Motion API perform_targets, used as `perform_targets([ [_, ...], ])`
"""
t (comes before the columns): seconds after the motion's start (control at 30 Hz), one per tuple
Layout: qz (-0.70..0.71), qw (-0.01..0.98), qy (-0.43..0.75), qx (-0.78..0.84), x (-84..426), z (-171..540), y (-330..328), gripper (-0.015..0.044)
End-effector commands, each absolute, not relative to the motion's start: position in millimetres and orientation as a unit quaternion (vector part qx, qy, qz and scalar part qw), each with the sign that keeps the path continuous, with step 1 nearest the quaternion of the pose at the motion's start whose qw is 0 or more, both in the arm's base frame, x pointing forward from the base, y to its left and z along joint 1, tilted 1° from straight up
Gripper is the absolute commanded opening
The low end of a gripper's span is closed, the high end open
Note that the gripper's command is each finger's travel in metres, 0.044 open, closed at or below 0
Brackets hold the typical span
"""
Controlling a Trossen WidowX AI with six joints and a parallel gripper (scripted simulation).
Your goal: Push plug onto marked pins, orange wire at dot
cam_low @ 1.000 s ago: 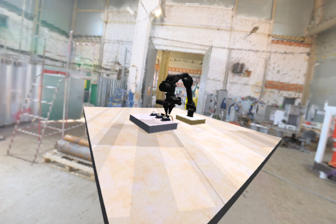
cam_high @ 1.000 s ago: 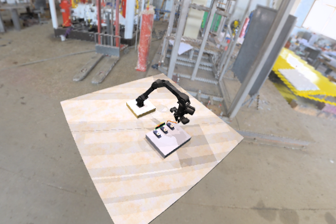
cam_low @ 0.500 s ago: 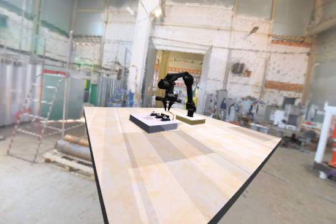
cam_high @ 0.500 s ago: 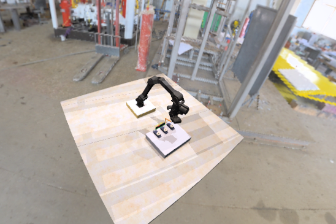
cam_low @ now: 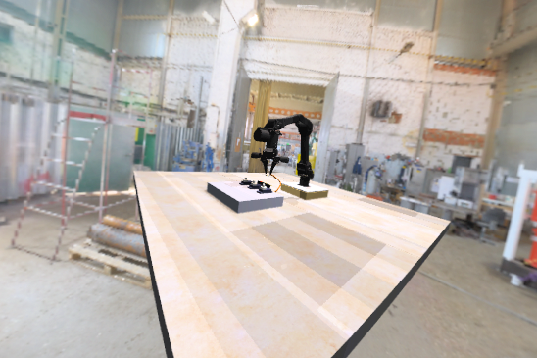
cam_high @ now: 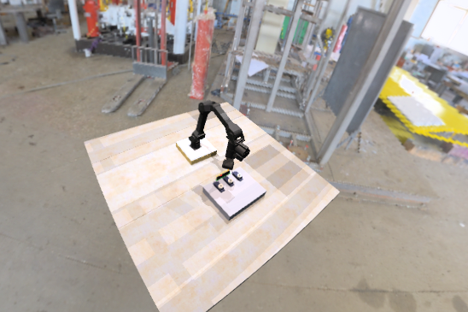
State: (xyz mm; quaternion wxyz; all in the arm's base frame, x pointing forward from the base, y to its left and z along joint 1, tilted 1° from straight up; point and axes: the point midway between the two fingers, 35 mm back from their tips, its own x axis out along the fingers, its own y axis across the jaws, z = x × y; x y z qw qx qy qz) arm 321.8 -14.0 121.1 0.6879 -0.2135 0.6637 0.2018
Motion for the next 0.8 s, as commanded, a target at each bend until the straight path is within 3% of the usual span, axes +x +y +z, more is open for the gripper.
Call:
perform_targets([
  [0.0,0.163,0.696,0.677,-0.176,307.5,118.4,-23.1,0.0000],
  [0.57,-0.027,0.716,0.698,0.017,237.8,103.7,-53.5,0.0000],
  [0.77,-0.035,0.715,0.697,0.025,235.7,94.8,-54.5,0.0000],
])
